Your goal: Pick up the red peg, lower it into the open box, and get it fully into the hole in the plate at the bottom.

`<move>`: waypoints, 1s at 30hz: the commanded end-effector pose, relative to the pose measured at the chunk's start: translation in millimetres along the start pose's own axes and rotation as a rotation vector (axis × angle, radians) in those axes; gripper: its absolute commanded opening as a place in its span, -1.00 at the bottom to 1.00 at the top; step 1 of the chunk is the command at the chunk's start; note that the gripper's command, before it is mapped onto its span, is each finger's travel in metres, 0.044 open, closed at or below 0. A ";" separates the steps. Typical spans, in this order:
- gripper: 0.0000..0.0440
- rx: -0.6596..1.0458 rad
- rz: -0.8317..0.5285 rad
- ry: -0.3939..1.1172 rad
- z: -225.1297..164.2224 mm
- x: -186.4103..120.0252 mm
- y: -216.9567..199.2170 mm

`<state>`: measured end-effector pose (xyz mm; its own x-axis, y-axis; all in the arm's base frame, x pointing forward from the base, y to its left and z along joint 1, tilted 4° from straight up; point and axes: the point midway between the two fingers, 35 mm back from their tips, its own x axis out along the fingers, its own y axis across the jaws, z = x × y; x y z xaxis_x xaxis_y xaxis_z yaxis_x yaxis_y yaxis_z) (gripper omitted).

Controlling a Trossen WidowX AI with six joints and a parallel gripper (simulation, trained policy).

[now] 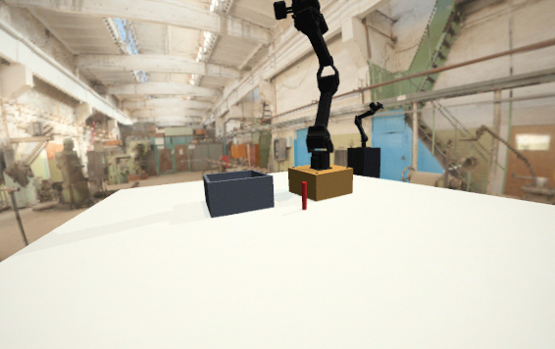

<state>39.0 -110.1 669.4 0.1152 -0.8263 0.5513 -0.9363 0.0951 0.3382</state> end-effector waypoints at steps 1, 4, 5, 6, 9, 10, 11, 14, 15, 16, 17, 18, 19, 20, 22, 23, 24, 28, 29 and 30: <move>0.90 -0.021 -0.002 0.024 -5.0 -1.2 -2.7; 1.00 -0.088 -0.010 0.104 -22.6 -6.8 -14.3; 1.00 -0.110 -0.012 0.131 -28.4 -9.1 -18.6; 1.00 -0.132 -0.013 0.158 -33.9 -11.5 -23.2; 1.00 -0.203 -0.019 0.234 -49.5 -19.6 -38.7; 1.00 -0.227 -0.022 0.260 -54.3 -22.5 -44.2; 1.00 -0.250 -0.026 0.285 -58.8 -25.4 -50.0; 1.00 -0.321 -0.040 0.360 -71.2 -34.9 -68.7; 1.00 -0.345 -0.047 0.385 -74.9 -38.2 -75.4; 1.00 -0.368 -0.054 0.410 -78.3 -41.6 -82.3; 1.00 -0.391 -0.062 0.435 -81.5 -45.1 -89.3; 1.00 -0.414 -0.071 0.460 -84.3 -48.7 -96.5; 1.00 -0.437 -0.081 0.484 -86.9 -52.4 -103.9; 1.00 -0.460 -0.092 0.508 -89.2 -56.1 -111.3; 1.00 -0.505 -0.115 0.556 -93.0 -63.9 -126.5; 1.00 -0.528 -0.128 0.579 -94.4 -67.9 -134.2; 1.00 -0.551 -0.141 0.603 -95.6 -71.9 -141.9; 1.00 -0.638 -0.203 0.693 -97.4 -89.1 -172.9; 1.00 -0.659 -0.220 0.715 -97.2 -93.6 -180.6; 1.00 -0.680 -0.238 0.737 -96.7 -98.3 -188.2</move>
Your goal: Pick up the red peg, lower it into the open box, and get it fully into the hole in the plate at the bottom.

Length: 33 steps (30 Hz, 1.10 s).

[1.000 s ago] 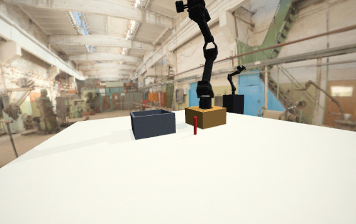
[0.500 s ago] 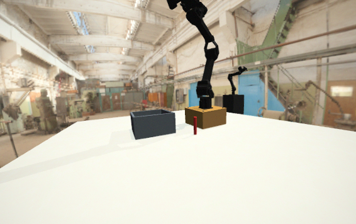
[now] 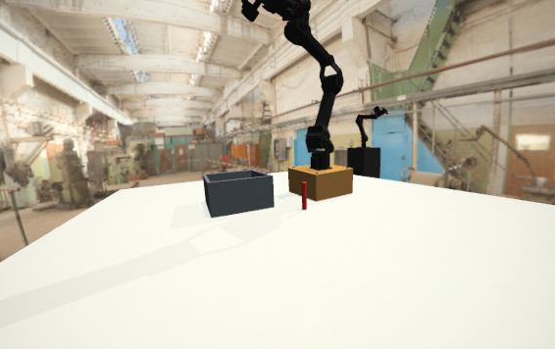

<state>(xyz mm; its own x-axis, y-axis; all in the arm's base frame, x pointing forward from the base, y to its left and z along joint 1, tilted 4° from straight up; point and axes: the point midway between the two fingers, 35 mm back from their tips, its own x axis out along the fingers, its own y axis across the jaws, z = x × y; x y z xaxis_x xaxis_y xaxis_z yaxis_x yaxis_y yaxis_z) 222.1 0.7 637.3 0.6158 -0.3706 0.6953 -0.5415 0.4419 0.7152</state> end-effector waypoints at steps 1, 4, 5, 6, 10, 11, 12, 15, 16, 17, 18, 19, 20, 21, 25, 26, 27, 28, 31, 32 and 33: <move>1.00 -0.049 -0.048 0.079 -20.2 -3.2 -19.5; 1.00 -0.098 -0.100 0.157 -38.4 -8.1 -38.4; 1.00 -0.113 -0.117 0.183 -44.3 -10.2 -44.7; 1.00 -0.127 -0.135 0.209 -50.1 -12.6 -51.0; 1.00 -0.180 -0.208 0.317 -72.4 -24.9 -75.7; 1.00 -0.191 -0.226 0.344 -77.7 -28.6 -81.6; 1.00 -0.202 -0.245 0.372 -83.0 -32.6 -87.5; 1.00 -0.232 -0.300 0.456 -98.3 -46.0 -104.5; 1.00 -0.240 -0.318 0.485 -103.3 -50.9 -109.9; 1.00 -0.249 -0.337 0.513 -108.1 -56.1 -115.2; 1.00 -0.257 -0.355 0.542 -112.8 -61.5 -120.4; 1.00 -0.264 -0.374 0.570 -117.4 -67.1 -125.6; 1.00 -0.272 -0.393 0.599 -121.8 -73.0 -130.7; 1.00 -0.279 -0.412 0.627 -126.0 -78.9 -135.6; 1.00 -0.310 -0.488 0.741 -141.0 -104.5 -154.8; 1.00 -0.318 -0.507 0.769 -144.3 -111.3 -159.5; 1.00 -0.326 -0.527 0.797 -147.3 -118.2 -164.0; 1.00 -0.334 -0.546 0.824 -150.0 -125.2 -168.5; 1.00 -0.360 -0.605 0.907 -157.1 -146.8 -181.3; 1.00 -0.369 -0.625 0.934 -159.0 -154.1 -185.4; 1.00 -0.378 -0.645 0.961 -160.7 -161.6 -189.5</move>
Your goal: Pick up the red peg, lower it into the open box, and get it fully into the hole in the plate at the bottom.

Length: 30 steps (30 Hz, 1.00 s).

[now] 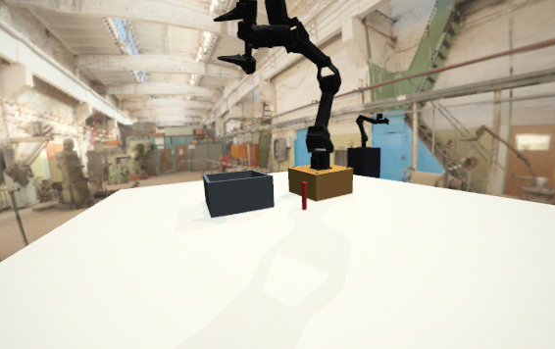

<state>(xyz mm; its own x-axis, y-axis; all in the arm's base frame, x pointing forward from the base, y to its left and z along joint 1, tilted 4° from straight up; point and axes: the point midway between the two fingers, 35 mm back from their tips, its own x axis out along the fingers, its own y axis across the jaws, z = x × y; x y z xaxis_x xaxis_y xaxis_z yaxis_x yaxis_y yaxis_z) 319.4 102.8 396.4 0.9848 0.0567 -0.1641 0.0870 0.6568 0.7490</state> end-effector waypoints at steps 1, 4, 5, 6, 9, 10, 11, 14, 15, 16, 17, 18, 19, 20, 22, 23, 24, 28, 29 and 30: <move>1.00 -0.023 -0.059 0.087 -23.2 0.8 -15.3; 1.00 -0.049 -0.117 0.170 -44.2 -1.1 -30.1; 1.00 -0.058 -0.137 0.197 -51.0 -2.1 -35.1; 1.00 -0.067 -0.157 0.224 -57.7 -3.4 -40.2; 1.00 -0.092 -0.219 0.304 -77.3 -8.3 -55.7; 1.00 -0.101 -0.241 0.330 -83.6 -10.3 -61.0; 1.00 -0.109 -0.262 0.357 -89.8 -12.5 -66.3; 1.00 -0.131 -0.329 0.434 -107.7 -20.1 -82.4; 1.00 -0.138 -0.352 0.460 -113.4 -23.0 -87.8; 1.00 -0.145 -0.375 0.485 -119.1 -26.0 -93.2; 1.00 -0.152 -0.399 0.509 -124.6 -29.1 -98.6; 1.00 -0.158 -0.423 0.534 -130.0 -32.4 -104.1; 1.00 -0.163 -0.448 0.558 -135.3 -35.7 -109.5; 1.00 -0.168 -0.473 0.582 -140.5 -39.2 -115.0; 1.00 -0.178 -0.525 0.628 -150.5 -46.4 -125.9; 1.00 -0.183 -0.551 0.650 -155.4 -50.2 -131.3; 1.00 -0.187 -0.578 0.672 -160.2 -54.0 -136.7; 1.00 -0.201 -0.689 0.754 -178.3 -69.5 -157.8; 1.00 -0.204 -0.717 0.772 -182.5 -73.2 -162.8; 1.00 -0.207 -0.744 0.789 -186.6 -76.9 -167.6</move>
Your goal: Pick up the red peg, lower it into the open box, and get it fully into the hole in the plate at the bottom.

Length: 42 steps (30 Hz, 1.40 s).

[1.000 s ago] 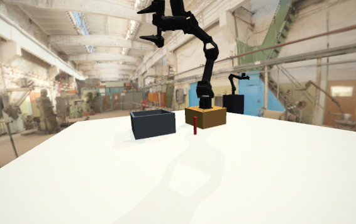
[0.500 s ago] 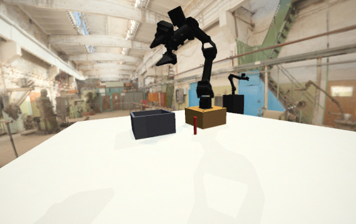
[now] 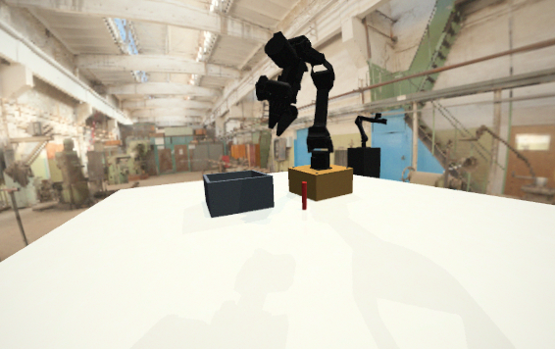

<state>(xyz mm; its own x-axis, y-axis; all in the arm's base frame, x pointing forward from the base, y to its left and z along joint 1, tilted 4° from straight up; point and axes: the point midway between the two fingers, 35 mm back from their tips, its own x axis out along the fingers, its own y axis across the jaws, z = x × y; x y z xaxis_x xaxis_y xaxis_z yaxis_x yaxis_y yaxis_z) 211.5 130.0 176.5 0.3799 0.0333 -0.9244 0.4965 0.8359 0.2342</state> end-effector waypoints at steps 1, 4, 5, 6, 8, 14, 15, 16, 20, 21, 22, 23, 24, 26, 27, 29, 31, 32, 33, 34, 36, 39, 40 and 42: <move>1.00 0.004 -0.081 0.062 -16.2 11.2 -13.0; 1.00 0.007 -0.153 0.114 -30.0 20.7 -23.4; 1.00 0.008 -0.175 0.130 -34.2 23.8 -26.5; 1.00 0.010 -0.197 0.145 -38.3 26.8 -29.4; 1.00 0.013 -0.237 0.171 -45.8 32.8 -34.6; 1.00 0.025 -0.328 0.232 -63.9 50.8 -45.0; 1.00 0.028 -0.338 0.240 -66.3 53.8 -45.8; 1.00 0.030 -0.347 0.246 -68.6 56.9 -46.6; 1.00 0.038 -0.375 0.268 -76.6 69.5 -48.8; 1.00 0.040 -0.379 0.272 -78.4 72.7 -49.1; 1.00 0.042 -0.383 0.276 -80.0 75.9 -49.3; 1.00 0.043 -0.386 0.279 -81.6 79.1 -49.4; 1.00 0.045 -0.388 0.281 -83.1 82.4 -49.6; 1.00 0.049 -0.392 0.286 -85.9 88.9 -49.8; 1.00 0.050 -0.393 0.287 -87.3 92.2 -49.9; 1.00 0.053 -0.393 0.290 -89.9 99.0 -50.2; 1.00 0.056 -0.393 0.291 -92.4 106.1 -50.6; 1.00 0.058 -0.392 0.291 -93.7 109.8 -50.9; 1.00 0.059 -0.391 0.290 -95.0 113.5 -51.3; 1.00 0.061 -0.389 0.290 -96.2 117.4 -51.7; 1.00 0.064 -0.385 0.288 -98.8 125.3 -52.7; 1.00 0.067 -0.377 0.284 -102.2 137.5 -54.6; 1.00 0.068 -0.375 0.283 -103.1 141.3 -55.2; 1.00 0.067 -0.371 0.280 -104.6 148.2 -56.5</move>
<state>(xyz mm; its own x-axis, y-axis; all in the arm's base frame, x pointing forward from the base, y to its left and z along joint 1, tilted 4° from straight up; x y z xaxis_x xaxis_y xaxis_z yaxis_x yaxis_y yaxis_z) 158.8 146.4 2.8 -0.0544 -0.1050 -0.9930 0.6073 0.7859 -0.1164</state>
